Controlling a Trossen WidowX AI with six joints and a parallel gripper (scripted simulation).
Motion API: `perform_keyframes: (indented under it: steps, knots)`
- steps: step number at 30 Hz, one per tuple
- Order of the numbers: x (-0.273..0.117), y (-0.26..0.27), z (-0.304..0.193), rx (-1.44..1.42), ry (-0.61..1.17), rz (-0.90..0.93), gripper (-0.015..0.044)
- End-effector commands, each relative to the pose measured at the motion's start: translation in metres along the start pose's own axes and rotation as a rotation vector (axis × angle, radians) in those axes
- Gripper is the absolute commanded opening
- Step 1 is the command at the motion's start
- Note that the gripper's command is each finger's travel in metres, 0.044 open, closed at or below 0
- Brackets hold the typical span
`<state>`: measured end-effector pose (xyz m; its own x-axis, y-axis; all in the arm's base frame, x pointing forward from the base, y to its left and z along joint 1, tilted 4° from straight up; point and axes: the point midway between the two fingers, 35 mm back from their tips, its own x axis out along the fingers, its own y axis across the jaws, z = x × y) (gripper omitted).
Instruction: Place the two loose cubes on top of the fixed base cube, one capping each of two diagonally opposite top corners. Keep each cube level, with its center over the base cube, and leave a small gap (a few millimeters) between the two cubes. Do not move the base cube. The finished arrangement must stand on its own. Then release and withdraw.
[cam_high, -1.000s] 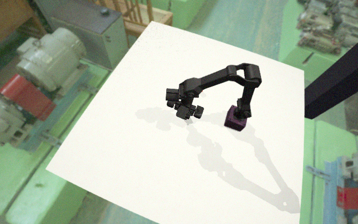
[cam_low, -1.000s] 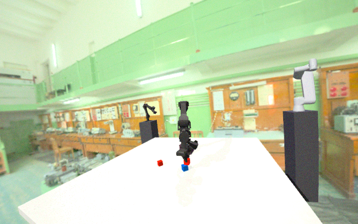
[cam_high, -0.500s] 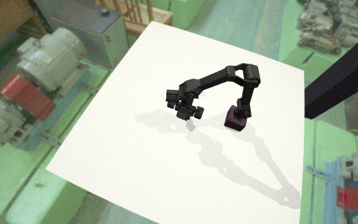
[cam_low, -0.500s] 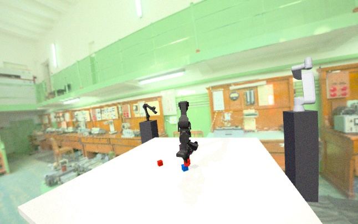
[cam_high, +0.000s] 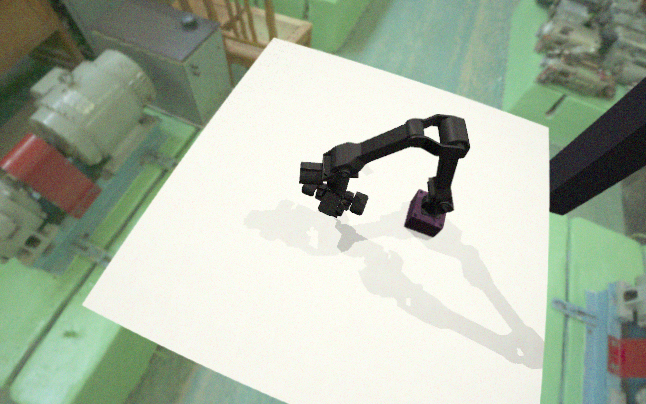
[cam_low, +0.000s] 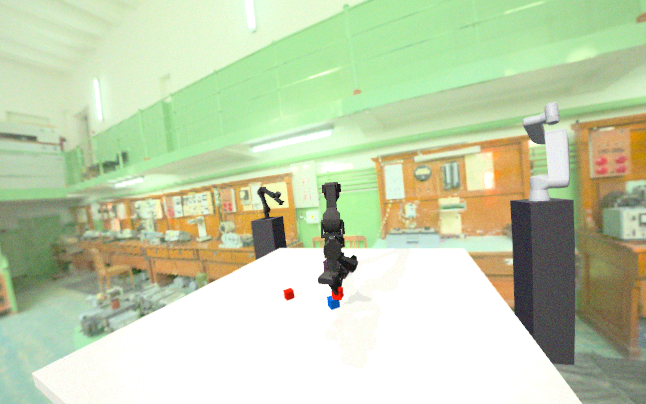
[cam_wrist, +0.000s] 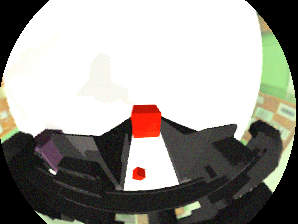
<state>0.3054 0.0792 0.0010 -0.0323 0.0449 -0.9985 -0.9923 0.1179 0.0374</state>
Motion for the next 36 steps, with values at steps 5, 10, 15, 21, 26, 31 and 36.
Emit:
perform_keyframes:
  steps: [5, 10, 15, 21, 26, 31, 36]
  knots:
    - [0.001, 0.001, 0.0, 0.002, -0.001, 0.005, 0.0105]
    - [0.001, 0.001, 0.0, 0.002, -0.001, 0.005, 0.0105]
    - [0.001, 0.001, 0.0, 0.002, -0.001, 0.005, 0.0205]
    - [-0.005, 0.0, 0.0, 0.001, 0.0, 0.002, 0.0205]
    - [-0.013, 0.0, 0.0, 0.0, 0.0, 0.0, 0.0205]
    - [-0.021, 0.0, 0.0, 0.0, 0.0, 0.0, 0.0205]
    - [-0.029, 0.0, 0.0, 0.0, 0.0, 0.0, 0.0205]
